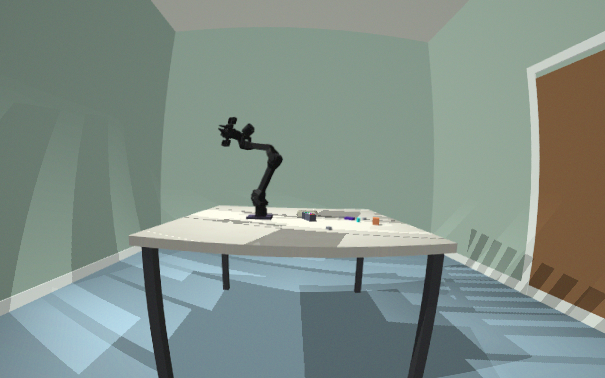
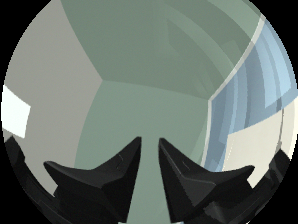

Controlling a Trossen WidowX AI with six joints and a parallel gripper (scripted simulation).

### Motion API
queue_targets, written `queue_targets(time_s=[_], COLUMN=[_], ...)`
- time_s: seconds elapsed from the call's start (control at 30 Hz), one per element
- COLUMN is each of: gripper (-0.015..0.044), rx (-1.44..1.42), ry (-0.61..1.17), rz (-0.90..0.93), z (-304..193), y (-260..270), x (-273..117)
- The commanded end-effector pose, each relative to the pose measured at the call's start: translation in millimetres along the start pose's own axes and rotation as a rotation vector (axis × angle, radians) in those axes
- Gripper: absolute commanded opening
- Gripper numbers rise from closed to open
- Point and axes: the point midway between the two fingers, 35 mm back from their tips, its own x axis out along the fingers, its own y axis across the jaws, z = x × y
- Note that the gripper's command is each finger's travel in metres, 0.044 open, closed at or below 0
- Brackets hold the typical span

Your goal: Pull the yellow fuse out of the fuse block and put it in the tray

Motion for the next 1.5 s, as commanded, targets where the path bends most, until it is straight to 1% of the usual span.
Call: queue_targets(time_s=[0.0,0.17,0.37,0.57,0.63,0.73,0.8,0.93,1.1,1.3,1.47], gripper=[0.0061,0.0061,0.0061,0.0061,0.0061,0.0061,0.0061,0.0061,0.0061,0.0061,0.0061], rx=[-0.066,-0.141,-0.251,-0.354,-0.391,-0.412,-0.419,-0.422,-0.391,-0.294,-0.164], ry=[-0.207,-0.464,-0.761,-1.043,-1.128,-1.216,-1.301,-1.502,-1.739,-1.983,-2.153], rz=[0.004,-0.025,-0.085,-0.181,-0.217,-0.261,-0.308,-0.427,-0.599,-0.804,-0.974], z=[48,100,142,165,168,169,169,157,124,62,-4], y=[-4,-11,-13,-14,-13,-14,-18,-26,-39,-54,-69], x=[-25,-72,-141,-219,-244,-271,-299,-364,-443,-523,-575])
